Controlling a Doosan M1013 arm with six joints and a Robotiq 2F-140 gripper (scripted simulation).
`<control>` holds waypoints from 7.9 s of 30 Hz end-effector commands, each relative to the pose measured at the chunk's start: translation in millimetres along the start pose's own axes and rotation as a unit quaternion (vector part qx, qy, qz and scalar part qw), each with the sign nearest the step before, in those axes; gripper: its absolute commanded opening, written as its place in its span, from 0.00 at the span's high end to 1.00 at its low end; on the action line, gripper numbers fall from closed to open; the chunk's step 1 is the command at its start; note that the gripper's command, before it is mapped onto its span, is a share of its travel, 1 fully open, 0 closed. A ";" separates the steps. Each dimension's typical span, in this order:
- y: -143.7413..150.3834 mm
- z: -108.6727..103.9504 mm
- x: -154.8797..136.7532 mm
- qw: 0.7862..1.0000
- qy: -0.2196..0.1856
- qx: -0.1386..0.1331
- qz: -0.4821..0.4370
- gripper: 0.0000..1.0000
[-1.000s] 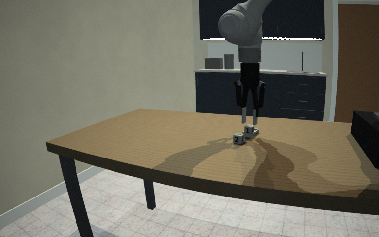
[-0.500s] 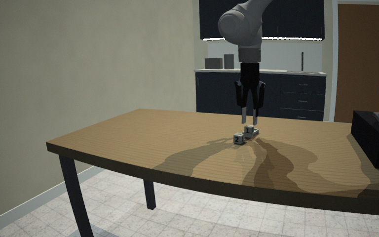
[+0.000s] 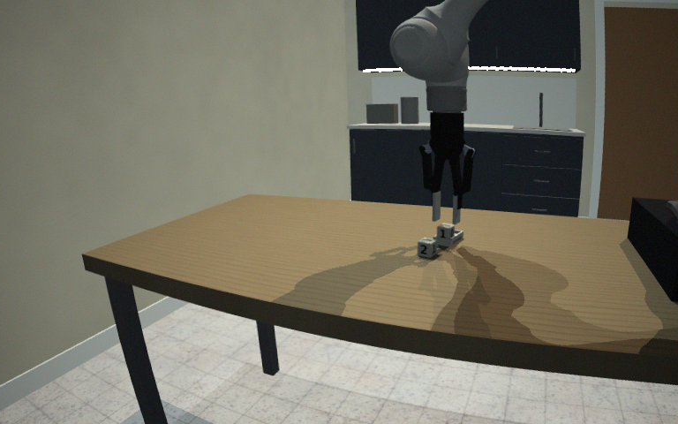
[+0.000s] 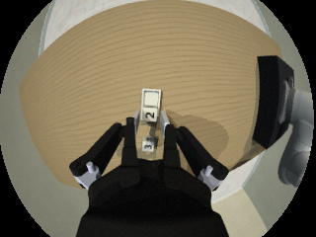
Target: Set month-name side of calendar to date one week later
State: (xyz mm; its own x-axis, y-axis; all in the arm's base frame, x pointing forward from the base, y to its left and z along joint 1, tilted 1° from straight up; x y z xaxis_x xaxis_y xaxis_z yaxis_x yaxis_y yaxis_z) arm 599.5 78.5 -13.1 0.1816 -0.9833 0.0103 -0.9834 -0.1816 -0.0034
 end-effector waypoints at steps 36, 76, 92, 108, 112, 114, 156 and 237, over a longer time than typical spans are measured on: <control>0.0 29.9 -0.1 1.000 0.000 0.000 0.000 0.64; 0.0 30.1 -0.1 1.000 0.000 0.000 0.000 0.75; 0.0 30.1 -0.1 1.000 0.000 0.000 0.000 0.75; 0.0 30.0 -0.1 1.000 0.000 0.000 0.000 0.75; 0.0 28.6 -0.1 1.000 0.000 0.000 0.000 0.75; 0.0 24.2 -0.1 1.000 0.000 0.000 0.000 0.75; 5.2 -67.7 28.5 0.984 0.000 0.000 -0.176 0.75; 33.1 30.9 123.5 0.707 0.000 0.000 -0.707 0.75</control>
State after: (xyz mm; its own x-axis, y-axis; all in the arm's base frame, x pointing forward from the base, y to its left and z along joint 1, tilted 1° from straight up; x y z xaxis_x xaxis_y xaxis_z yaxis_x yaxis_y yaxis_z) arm 589.4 -49.3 -39.0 0.9834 0.1817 0.0033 0.1816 -0.9833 0.0102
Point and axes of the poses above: the point where the finger pads meet when closed, its own z axis out along the fingers, its own y axis across the jaws, x = y × z, the point moved 1 cm from there along -z, back along the fingers, and after that the axes turned 15 degrees about -z, right-handed, at the moved point
